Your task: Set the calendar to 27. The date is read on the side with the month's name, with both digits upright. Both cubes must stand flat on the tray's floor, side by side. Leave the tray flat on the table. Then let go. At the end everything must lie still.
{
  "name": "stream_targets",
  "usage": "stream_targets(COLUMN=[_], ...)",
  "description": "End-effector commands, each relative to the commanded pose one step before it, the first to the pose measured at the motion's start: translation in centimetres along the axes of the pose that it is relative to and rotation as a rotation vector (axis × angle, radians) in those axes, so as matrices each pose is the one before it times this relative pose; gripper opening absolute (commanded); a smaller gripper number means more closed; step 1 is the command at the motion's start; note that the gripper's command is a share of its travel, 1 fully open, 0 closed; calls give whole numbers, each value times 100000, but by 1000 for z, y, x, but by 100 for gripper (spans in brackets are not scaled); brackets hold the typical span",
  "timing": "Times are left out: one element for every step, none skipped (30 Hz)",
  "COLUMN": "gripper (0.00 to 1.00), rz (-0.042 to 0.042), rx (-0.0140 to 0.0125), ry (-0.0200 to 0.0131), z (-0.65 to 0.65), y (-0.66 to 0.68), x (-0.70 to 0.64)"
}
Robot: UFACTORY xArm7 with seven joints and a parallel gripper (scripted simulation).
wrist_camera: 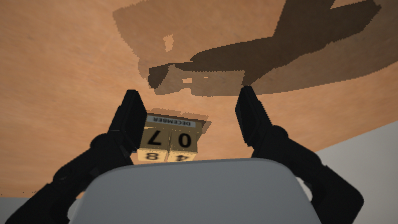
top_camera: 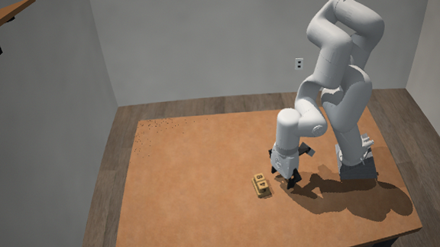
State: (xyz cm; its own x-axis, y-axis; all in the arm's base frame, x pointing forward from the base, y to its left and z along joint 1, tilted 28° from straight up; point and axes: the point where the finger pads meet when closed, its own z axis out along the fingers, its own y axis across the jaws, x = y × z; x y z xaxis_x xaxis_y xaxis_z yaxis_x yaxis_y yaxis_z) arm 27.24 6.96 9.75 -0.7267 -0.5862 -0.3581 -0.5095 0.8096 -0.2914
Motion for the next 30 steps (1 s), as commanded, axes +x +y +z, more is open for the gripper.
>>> stream_targets(gripper=[100, 100, 100, 100, 100, 100, 100, 100, 100, 100, 100, 100, 100, 100, 100, 100, 100, 100, 100, 100, 100, 100, 100, 100, 100, 100, 100, 100, 100, 100], rz=[-14, 0, 0, 0, 0, 0, 0, 0, 0, 0, 0, 0, 0, 0, 0, 0, 0, -1, -1, -1, 2, -1, 2, -2, 0, 1, 0, 0, 1, -1], rx=[33, 0, 0, 0, 0, 0, 0, 0, 0, 0, 0, 0, 0, 0, 0, 0, 0, 2, 4, 3, -5, 3, -7, 5, 0, -2, 0, 0, -3, 2], ry=[-225, 0, 0, 0, 0, 0, 0, 0, 0, 0, 0, 0, 0, 0, 0, 0, 0, 1, 2, 1, -2, 1, -3, 2, 0, -1, 0, 0, -1, 1], z=[-44, 0, 0, 0, 0, 0, 0, 0, 0, 0, 0, 0, 0, 0, 0, 0, -5, -29, -71, -122, -176, -229, -275, -316, -342, -356, 0, 0, -354, -337], y=[-8, 0, 0, 0, 0, 0, 0, 0, 0, 0, 0, 0, 0, 0, 0, 0, 0, -1, -1, -1, 2, -1, 2, -2, 0, 1, 0, 0, 1, -1], x=[-105, 0, 0, 0, 0, 0, 0, 0, 0, 0, 0, 0, 0, 0, 0, 0, 0, 0, -1, 0, 1, -1, 1, -1, 0, 0, 0, 0, 1, -2])
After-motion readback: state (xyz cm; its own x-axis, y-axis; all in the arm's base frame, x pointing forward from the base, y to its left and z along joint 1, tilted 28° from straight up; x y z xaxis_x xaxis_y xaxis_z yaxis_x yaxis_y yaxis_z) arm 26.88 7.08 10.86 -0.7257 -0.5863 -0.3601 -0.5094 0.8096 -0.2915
